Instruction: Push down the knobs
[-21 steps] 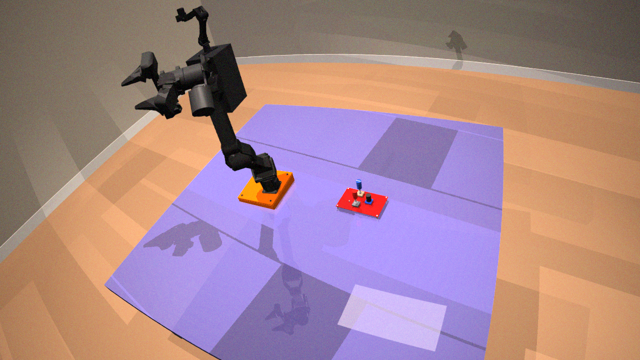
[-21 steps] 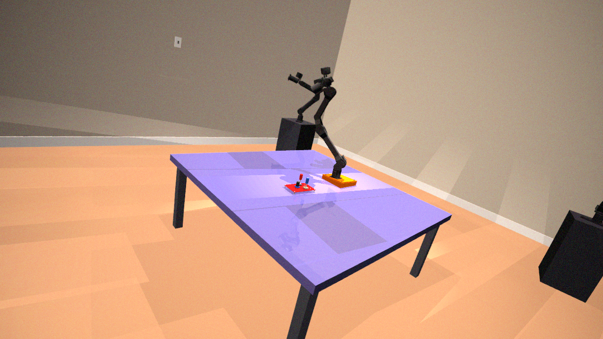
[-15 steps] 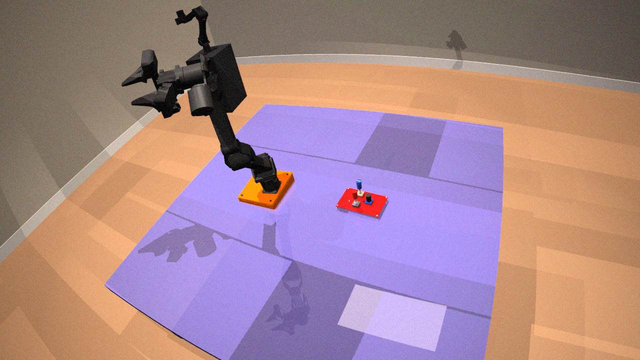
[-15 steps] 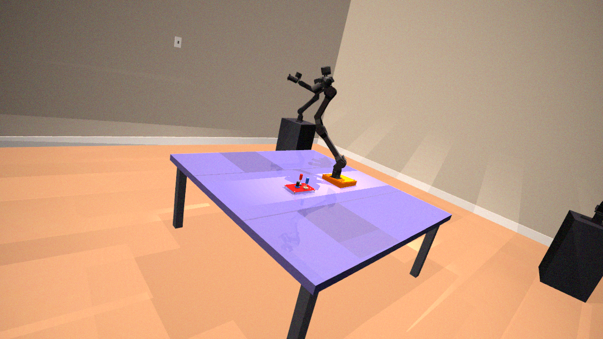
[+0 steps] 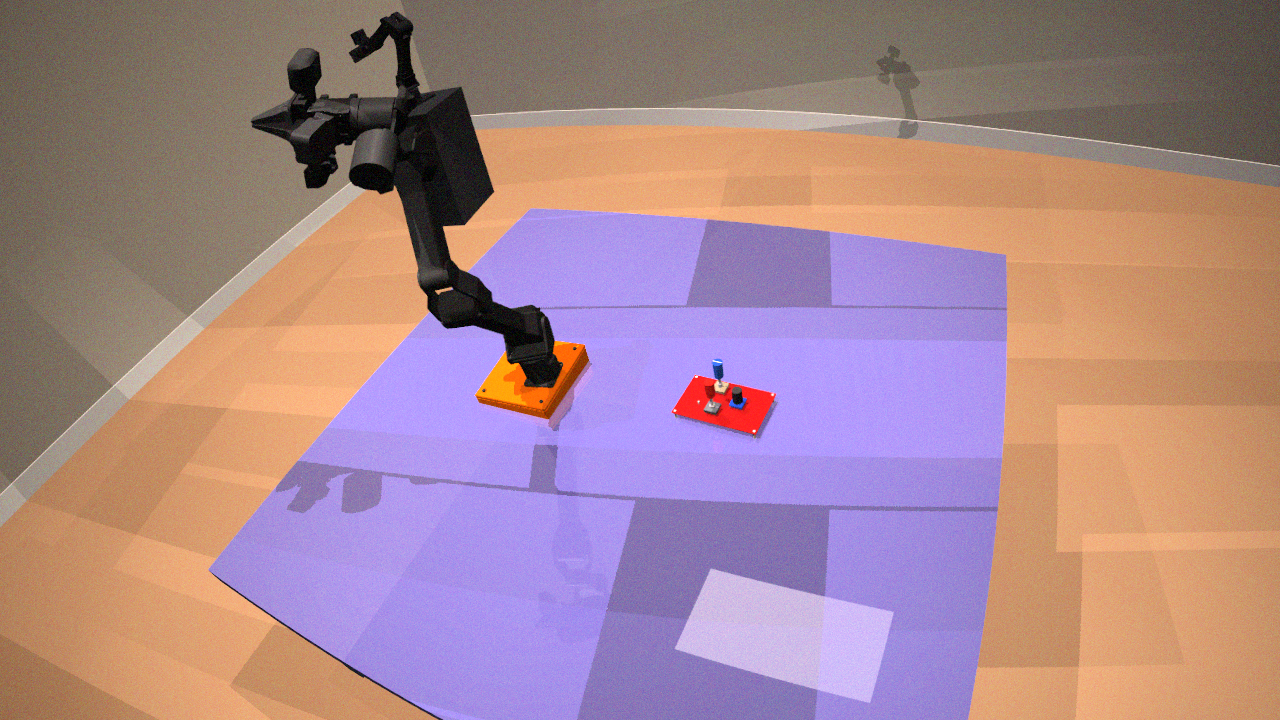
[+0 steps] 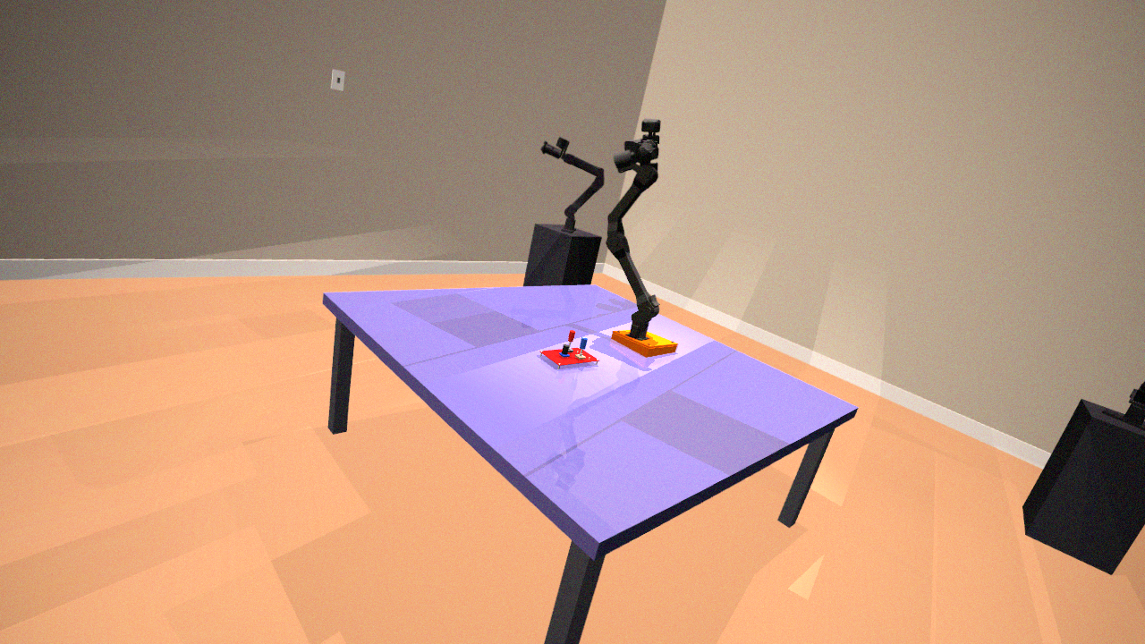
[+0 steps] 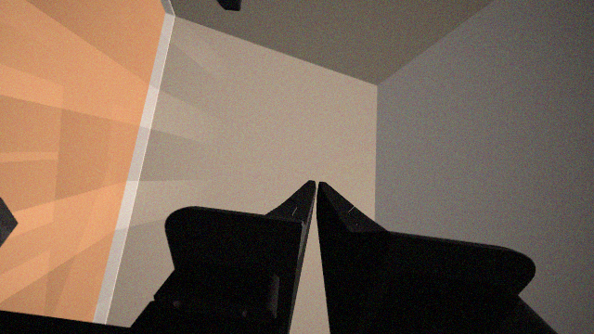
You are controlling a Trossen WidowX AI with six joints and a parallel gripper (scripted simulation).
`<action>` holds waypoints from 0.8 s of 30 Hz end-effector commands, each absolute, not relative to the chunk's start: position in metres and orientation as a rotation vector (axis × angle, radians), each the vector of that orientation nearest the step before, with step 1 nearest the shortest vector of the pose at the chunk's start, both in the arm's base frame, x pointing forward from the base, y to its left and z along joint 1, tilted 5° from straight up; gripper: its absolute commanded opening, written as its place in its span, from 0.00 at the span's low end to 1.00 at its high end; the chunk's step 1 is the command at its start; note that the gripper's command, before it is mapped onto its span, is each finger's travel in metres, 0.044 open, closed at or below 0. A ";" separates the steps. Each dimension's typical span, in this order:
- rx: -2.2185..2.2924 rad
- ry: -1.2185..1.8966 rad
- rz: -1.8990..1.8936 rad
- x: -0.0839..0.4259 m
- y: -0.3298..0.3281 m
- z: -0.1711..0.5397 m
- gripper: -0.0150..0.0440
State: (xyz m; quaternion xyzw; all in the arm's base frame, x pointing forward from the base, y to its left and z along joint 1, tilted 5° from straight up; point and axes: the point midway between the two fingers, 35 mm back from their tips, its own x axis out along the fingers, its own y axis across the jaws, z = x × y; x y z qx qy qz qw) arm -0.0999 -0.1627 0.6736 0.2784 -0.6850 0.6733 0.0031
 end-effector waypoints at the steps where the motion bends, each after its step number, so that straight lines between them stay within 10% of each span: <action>1: 0.842 -2.085 2.079 -0.108 -0.142 0.682 0.25; 24: 0.517 -1.444 2.018 -0.108 0.071 0.710 0.25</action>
